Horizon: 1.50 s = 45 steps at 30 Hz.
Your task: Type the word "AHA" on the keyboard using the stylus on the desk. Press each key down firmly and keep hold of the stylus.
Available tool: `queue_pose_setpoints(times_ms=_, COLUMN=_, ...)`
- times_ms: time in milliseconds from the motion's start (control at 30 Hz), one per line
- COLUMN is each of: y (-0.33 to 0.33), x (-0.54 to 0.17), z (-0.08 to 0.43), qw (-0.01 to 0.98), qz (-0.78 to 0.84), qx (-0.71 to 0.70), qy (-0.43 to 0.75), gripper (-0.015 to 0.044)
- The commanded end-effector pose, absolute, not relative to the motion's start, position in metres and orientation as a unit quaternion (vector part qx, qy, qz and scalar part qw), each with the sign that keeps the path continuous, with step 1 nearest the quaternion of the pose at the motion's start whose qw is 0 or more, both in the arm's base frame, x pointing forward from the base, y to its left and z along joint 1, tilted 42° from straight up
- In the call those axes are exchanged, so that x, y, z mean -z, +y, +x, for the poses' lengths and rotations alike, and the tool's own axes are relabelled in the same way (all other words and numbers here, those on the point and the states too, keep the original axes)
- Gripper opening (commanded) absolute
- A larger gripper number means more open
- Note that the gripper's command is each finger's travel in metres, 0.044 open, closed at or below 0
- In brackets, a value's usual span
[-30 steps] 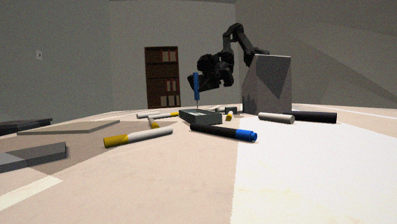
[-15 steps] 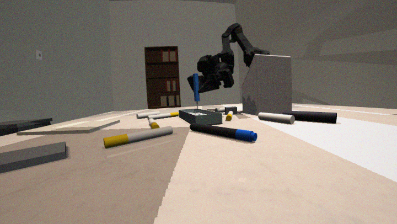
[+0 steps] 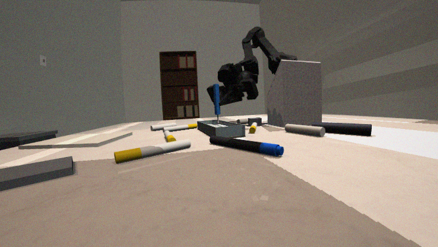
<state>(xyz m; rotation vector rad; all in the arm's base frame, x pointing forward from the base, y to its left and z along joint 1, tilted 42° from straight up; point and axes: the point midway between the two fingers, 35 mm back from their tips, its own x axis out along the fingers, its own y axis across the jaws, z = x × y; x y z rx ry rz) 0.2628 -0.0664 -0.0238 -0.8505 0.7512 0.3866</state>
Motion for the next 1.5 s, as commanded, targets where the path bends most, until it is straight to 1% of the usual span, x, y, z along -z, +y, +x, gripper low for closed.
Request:
queue_pose_setpoints(times_ms=0, y=-0.067, x=0.026, z=0.262, qw=0.826, qz=-0.400, qx=-0.186, qy=0.352, gripper=0.0081)
queue_pose_setpoints(times_ms=733, y=-0.069, x=0.029, z=0.262, qw=0.825, qz=-0.400, qx=-0.186, qy=0.352, gripper=0.0081)
queue_pose_setpoints(times_ms=1300, y=-0.044, x=0.001, z=0.264, qw=0.826, qz=-0.400, qx=-0.185, qy=0.352, gripper=0.0081)
queue_pose_setpoints(times_ms=1433, y=-0.045, x=0.004, z=0.264, qw=0.826, qz=-0.400, qx=-0.189, qy=0.350, gripper=0.0085)
queue_pose_setpoints(times_ms=1467, y=-0.045, x=0.004, z=0.264, qw=0.826, qz=-0.400, qx=-0.189, qy=0.350, gripper=0.0078)
